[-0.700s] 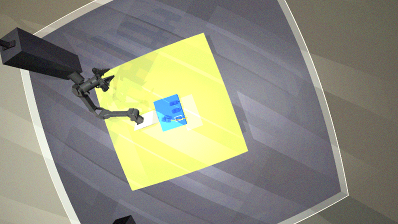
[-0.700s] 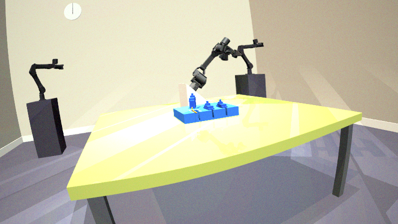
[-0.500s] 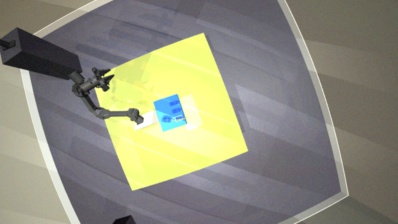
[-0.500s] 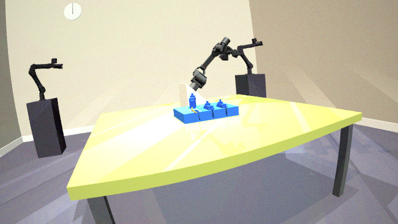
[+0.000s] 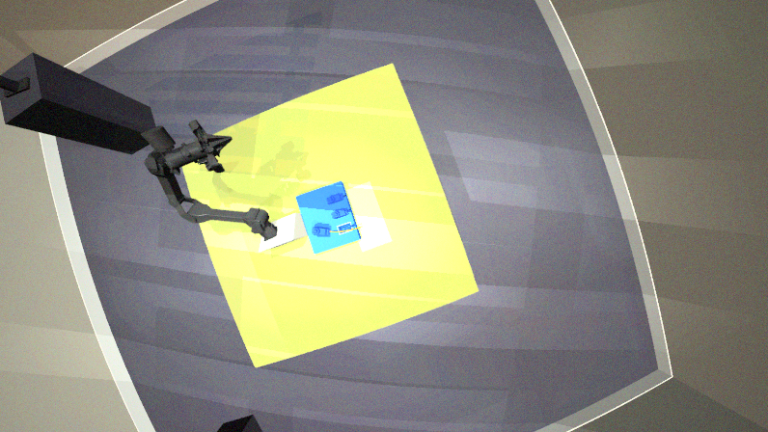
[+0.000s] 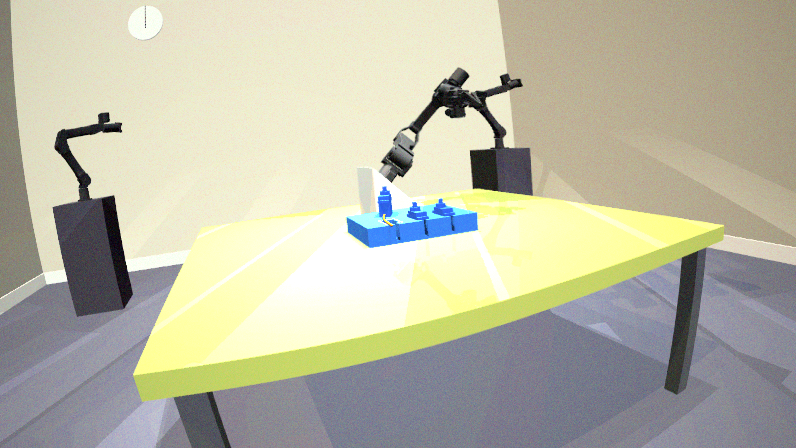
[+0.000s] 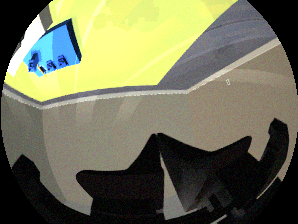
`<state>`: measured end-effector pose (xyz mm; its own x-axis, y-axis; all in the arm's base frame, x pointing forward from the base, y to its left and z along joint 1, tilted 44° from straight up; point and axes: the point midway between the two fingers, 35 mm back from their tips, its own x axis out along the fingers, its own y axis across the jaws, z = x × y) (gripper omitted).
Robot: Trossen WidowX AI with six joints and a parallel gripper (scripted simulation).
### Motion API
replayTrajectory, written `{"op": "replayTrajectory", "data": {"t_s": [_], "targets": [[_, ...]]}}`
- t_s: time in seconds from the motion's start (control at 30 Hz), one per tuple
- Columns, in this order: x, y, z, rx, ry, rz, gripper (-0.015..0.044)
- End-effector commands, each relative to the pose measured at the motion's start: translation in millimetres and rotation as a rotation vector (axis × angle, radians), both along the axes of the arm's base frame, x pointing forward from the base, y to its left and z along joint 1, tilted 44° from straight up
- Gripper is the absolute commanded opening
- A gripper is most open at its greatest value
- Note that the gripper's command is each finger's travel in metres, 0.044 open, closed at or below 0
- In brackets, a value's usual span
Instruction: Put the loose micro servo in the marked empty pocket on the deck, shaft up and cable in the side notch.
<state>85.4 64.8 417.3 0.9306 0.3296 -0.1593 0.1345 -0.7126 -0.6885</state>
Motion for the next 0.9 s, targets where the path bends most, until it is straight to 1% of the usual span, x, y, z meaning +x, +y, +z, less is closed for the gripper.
{"op": "replayTrajectory", "data": {"t_s": [0.0,0.33,0.87], "targets": [[21,-9,-5,0.057,0.069,-0.042,0.0000],[68,-27,-24,0.233,0.257,-0.106,0.0000],[142,-62,-72,0.523,0.563,-0.266,0.0000]]}}
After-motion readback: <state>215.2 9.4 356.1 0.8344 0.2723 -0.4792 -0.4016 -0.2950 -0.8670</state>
